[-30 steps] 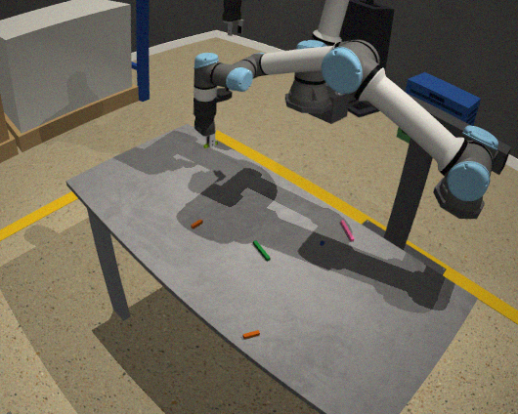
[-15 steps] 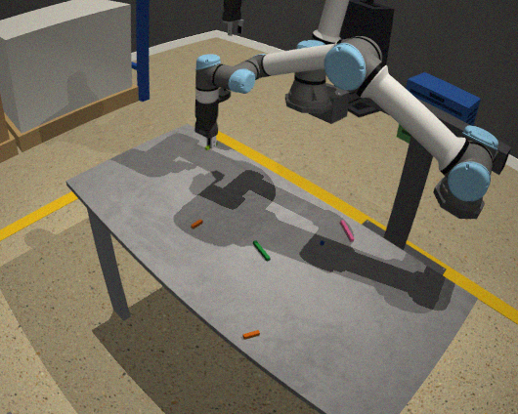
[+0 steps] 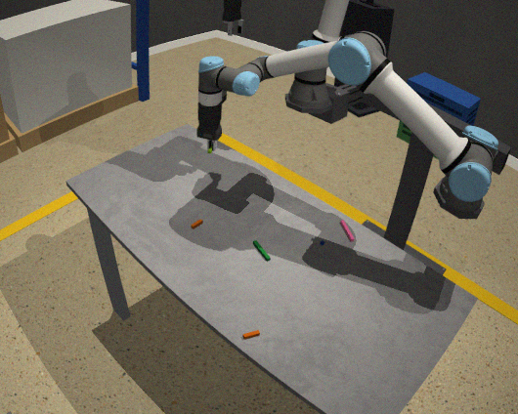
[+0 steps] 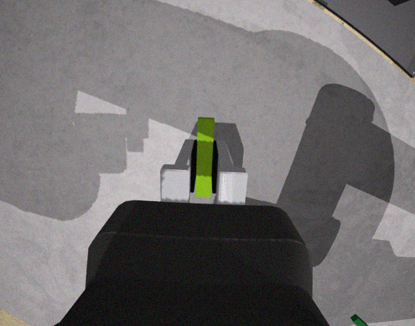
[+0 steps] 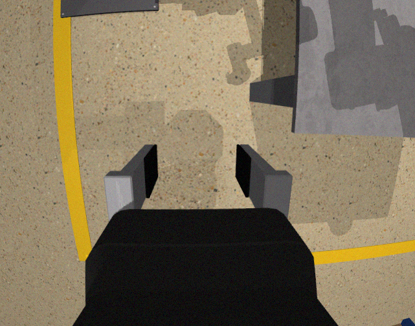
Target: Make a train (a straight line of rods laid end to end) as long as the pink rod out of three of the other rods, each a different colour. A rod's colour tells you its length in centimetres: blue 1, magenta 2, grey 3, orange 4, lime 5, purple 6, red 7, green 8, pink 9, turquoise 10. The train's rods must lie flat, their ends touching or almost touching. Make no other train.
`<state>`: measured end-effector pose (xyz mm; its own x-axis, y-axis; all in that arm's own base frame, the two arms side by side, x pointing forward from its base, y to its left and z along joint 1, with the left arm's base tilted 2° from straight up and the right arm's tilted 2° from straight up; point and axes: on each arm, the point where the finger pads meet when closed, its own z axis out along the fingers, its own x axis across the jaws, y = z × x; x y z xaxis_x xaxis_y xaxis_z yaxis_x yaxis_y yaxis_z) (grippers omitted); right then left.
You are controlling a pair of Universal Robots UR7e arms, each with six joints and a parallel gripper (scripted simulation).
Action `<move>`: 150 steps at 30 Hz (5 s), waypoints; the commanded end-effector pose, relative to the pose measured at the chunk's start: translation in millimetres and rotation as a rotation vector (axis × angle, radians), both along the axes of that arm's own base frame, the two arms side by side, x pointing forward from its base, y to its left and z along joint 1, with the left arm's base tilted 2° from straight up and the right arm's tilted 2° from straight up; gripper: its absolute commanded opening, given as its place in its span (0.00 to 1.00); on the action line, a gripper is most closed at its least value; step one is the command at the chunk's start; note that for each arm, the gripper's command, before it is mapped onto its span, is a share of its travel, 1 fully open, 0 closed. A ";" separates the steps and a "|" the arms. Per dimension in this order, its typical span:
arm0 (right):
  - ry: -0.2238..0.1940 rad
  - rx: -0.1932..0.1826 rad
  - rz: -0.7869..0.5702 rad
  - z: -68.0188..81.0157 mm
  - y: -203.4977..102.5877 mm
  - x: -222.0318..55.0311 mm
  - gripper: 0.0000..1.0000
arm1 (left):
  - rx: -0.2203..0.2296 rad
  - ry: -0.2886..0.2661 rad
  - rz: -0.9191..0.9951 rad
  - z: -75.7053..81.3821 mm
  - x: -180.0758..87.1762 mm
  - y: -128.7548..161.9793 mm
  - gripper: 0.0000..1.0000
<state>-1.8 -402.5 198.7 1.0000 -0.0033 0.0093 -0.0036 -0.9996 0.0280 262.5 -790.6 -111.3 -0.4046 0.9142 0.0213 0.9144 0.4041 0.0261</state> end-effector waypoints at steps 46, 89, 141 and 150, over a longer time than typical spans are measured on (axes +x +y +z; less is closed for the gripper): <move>-0.001 -0.002 0.000 0.5 -0.6 0.2 1.00 | -0.033 -0.051 1.777 4.6 55.5 120.2 0.24; -0.001 -0.002 0.000 0.5 -0.6 0.2 1.00 | -0.056 -0.094 3.418 10.2 53.9 311.0 0.24; -0.001 -0.002 0.000 0.5 -0.6 0.2 1.00 | -0.065 -0.116 4.310 13.6 20.7 413.5 0.24; -0.001 -0.002 0.000 0.5 -0.6 0.2 1.00 | -0.066 -0.116 4.343 13.7 19.2 417.0 0.24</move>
